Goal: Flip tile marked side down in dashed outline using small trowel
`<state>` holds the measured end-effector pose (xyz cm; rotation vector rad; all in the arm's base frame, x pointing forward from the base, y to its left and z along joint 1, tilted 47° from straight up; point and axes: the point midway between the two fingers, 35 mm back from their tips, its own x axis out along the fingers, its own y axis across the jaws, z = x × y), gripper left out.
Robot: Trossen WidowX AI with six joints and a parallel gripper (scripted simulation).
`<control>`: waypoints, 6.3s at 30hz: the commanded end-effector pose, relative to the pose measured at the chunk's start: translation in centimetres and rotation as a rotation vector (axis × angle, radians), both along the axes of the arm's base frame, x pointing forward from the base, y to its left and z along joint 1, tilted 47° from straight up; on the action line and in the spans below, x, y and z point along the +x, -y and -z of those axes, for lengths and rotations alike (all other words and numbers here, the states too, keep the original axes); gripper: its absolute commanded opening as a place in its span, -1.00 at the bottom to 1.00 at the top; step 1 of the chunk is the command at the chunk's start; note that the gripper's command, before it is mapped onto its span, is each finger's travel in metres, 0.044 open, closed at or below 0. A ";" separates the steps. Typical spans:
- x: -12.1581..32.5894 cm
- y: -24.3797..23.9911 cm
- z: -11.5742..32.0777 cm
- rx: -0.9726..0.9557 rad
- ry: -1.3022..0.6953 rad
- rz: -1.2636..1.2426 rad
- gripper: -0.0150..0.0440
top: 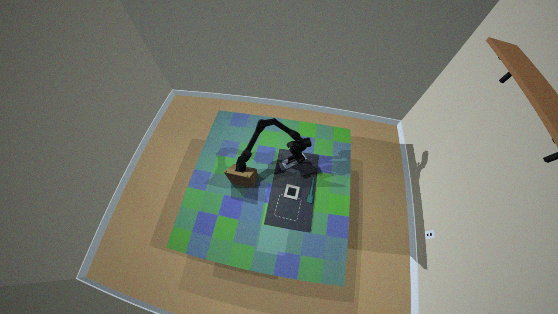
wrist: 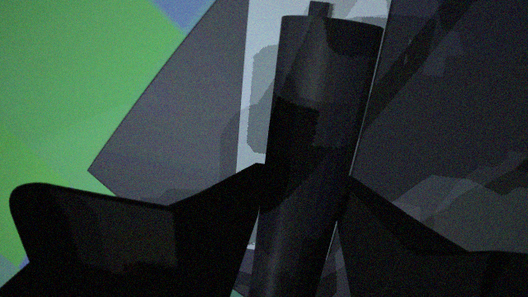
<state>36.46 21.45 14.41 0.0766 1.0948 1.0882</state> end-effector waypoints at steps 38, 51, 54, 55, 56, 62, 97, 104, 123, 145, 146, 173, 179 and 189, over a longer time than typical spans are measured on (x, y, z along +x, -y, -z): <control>-0.1 0.0 0.1 -0.013 0.371 -0.343 0.42; -0.1 0.0 0.1 -0.013 0.371 -0.343 0.42; -0.1 0.0 0.1 -0.013 0.371 -0.343 0.42; -0.1 0.2 0.0 -0.013 0.371 -0.343 0.42; -0.1 0.7 -0.5 -0.013 0.371 -0.343 0.42; -0.5 3.2 -2.9 -0.012 0.371 -0.342 0.42; -3.6 1.0 0.3 -0.485 0.665 -0.002 0.53; -4.8 0.9 -0.2 -0.503 0.779 0.197 0.53; -3.9 0.4 0.5 -0.499 0.802 0.243 0.53; -1.4 -0.6 2.8 -0.500 0.801 0.243 0.53; -1.3 -0.6 2.9 -0.500 0.801 0.243 0.53; -0.8 -0.8 3.4 -0.500 0.801 0.243 -0.35; -0.8 -0.8 3.4 -0.500 0.801 0.243 -0.48; -0.8 2.7 0.4 -0.507 0.799 0.243 -0.49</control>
